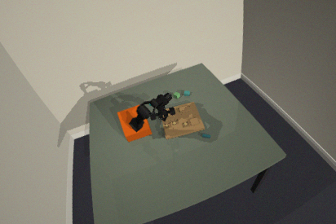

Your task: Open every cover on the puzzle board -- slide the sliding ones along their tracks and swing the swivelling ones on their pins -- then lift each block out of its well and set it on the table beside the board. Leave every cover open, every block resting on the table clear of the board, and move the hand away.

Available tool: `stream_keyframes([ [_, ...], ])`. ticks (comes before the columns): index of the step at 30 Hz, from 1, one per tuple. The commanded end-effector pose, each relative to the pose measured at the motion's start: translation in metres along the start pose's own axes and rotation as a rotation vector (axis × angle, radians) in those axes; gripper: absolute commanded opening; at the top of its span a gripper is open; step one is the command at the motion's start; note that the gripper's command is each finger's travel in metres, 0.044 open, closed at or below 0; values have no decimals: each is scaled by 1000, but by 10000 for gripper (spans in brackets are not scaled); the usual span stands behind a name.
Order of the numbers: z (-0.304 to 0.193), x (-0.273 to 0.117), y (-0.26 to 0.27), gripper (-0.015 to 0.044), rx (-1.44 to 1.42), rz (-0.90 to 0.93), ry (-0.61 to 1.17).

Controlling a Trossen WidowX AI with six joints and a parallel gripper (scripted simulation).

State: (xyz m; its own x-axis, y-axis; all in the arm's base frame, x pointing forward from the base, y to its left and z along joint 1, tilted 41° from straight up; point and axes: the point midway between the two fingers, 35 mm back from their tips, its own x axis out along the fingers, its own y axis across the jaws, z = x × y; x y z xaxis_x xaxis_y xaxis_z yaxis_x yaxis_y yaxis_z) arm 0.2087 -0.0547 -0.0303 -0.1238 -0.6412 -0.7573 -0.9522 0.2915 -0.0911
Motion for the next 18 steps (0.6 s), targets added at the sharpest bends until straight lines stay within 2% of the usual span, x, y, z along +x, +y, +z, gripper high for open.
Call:
stream_keyframes([
  [1, 1, -6, -2, 0, 10, -2, -9],
  [18, 2, -28, -2, 0, 10, -1, -9],
])
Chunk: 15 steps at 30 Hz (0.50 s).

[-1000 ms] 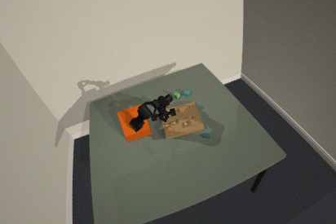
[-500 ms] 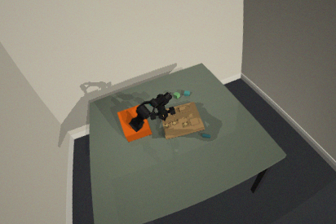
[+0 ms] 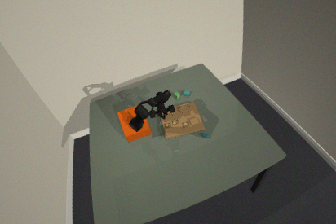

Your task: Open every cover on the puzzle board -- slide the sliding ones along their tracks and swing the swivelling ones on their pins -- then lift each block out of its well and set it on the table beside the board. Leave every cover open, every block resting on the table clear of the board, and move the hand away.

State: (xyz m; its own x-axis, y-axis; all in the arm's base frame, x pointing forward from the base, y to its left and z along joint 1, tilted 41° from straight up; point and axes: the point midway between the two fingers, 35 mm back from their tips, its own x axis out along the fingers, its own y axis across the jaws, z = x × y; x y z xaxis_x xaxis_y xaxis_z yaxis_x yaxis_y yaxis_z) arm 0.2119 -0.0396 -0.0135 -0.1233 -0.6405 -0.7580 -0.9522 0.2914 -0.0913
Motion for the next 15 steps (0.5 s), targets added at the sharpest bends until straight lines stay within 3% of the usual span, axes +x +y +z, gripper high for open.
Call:
stream_keyframes([
  [1, 1, -6, -2, 0, 10, -1, -8],
  [8, 2, -9, -3, 0, 29, 0, 0],
  [15, 21, -18, -37, 0, 331, -1, -3],
])
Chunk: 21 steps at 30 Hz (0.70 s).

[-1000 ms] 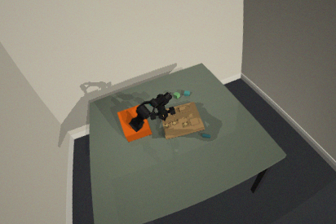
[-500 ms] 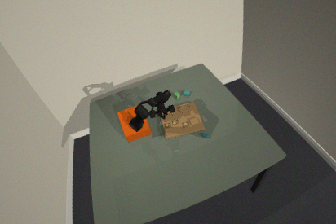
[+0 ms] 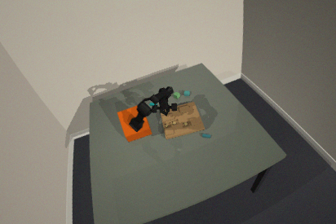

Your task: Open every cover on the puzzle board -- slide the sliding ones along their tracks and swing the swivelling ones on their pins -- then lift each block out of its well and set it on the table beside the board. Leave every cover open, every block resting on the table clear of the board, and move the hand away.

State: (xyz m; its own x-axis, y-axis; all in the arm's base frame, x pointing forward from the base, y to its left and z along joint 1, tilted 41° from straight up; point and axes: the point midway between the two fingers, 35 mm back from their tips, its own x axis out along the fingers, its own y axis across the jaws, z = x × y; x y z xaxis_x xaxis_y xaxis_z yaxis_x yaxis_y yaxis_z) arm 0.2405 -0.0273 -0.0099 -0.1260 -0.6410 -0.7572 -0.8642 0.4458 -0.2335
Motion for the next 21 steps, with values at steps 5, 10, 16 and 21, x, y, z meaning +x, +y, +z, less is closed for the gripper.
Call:
stream_keyframes([
  [5, 30, -9, -31, 0, 330, -3, -8],
  [10, 51, -13, -50, 0, 559, -2, -10],
  [16, 78, -14, -72, 0, 849, 4, -14],
  [21, 100, -14, -88, 0, 1093, 5, -16],
])
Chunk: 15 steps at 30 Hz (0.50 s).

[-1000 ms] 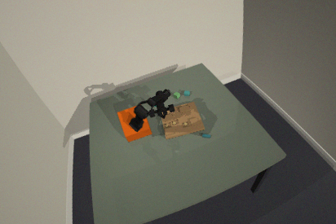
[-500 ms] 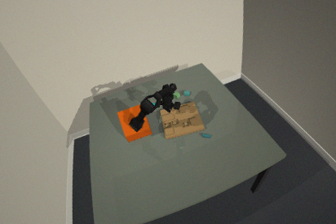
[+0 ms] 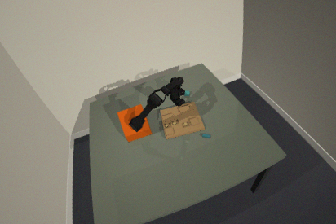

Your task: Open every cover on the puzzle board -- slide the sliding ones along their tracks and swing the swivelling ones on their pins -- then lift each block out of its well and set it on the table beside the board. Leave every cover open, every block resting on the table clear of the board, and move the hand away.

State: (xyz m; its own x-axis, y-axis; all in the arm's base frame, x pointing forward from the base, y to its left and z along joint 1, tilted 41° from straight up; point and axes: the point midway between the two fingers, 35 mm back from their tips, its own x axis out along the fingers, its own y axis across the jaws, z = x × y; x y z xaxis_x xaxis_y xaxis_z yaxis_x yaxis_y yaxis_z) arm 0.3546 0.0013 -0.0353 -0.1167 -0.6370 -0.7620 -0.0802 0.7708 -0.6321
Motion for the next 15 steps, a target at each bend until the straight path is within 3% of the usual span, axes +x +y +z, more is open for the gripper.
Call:
stream_keyframes([
  [1, 18, 0, 6, 0, 166, 5, -2],
  [6, 38, 2, 14, 0, 376, 5, -4],
  [15, 38, 2, 15, 0, 384, 4, -4],
])
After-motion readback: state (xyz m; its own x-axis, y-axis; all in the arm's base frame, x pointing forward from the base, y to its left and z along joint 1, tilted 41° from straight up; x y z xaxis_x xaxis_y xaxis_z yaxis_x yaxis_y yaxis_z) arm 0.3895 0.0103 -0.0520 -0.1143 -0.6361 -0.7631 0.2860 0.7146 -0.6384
